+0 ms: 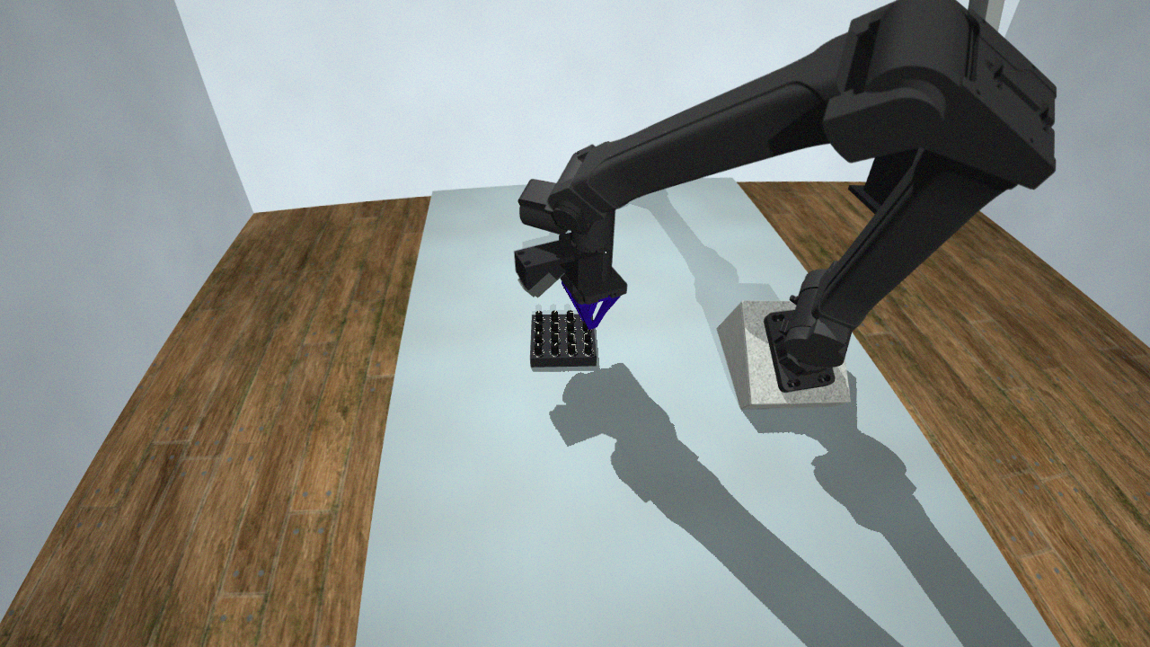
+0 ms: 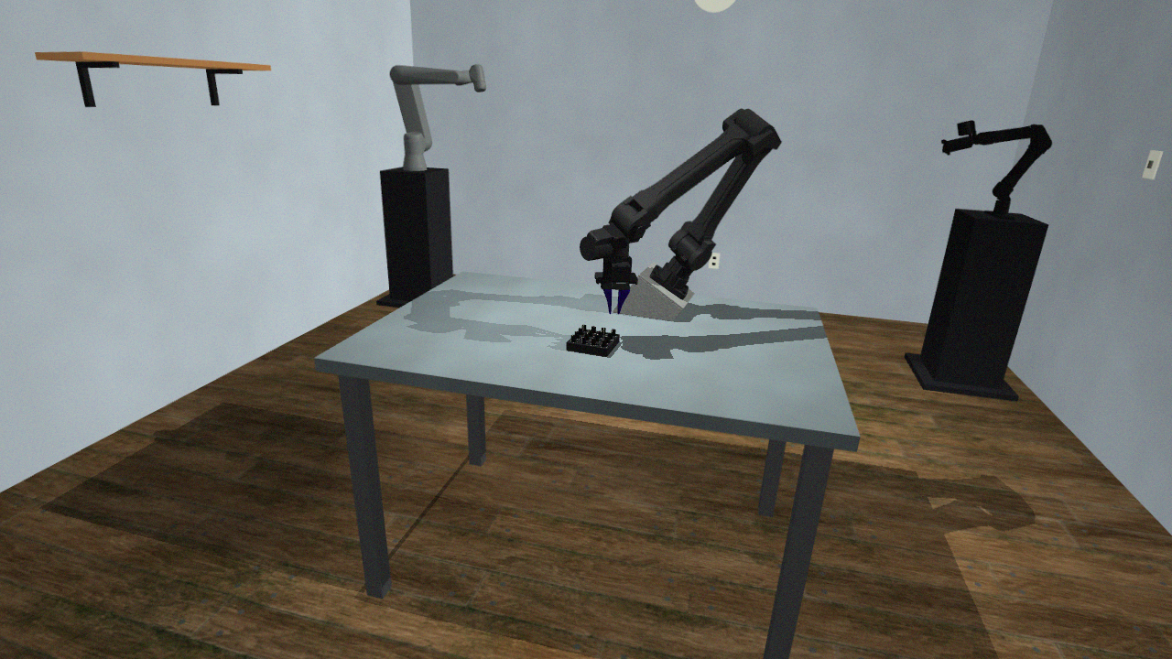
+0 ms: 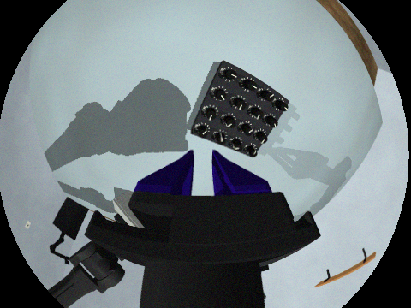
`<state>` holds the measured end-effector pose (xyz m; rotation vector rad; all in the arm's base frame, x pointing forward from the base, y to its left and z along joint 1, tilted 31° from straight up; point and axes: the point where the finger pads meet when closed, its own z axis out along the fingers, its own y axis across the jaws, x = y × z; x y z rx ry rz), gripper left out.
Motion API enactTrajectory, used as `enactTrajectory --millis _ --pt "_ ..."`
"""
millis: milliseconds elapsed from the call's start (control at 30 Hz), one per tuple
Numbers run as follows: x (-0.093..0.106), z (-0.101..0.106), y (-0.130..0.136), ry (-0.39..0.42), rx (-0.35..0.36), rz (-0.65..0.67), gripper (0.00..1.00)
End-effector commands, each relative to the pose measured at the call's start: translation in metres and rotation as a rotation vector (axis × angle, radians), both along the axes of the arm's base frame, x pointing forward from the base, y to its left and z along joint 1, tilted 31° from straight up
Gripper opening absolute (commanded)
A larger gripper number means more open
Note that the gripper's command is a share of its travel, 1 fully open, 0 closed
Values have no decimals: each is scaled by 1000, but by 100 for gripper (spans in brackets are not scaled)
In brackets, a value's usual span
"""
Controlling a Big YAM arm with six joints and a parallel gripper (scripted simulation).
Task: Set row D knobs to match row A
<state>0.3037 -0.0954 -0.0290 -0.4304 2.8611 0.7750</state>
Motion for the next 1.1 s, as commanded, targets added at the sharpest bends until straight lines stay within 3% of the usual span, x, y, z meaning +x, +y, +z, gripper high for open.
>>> enactTrajectory --millis 0,400,633,1067 --pt "13 14 -13 43 -16 -150 20" --pt "17 19 -18 205 10 -441 20" --pt "14 18 -18 247 19 -504 20" --pt "14 17 -18 246 20 -504 20"
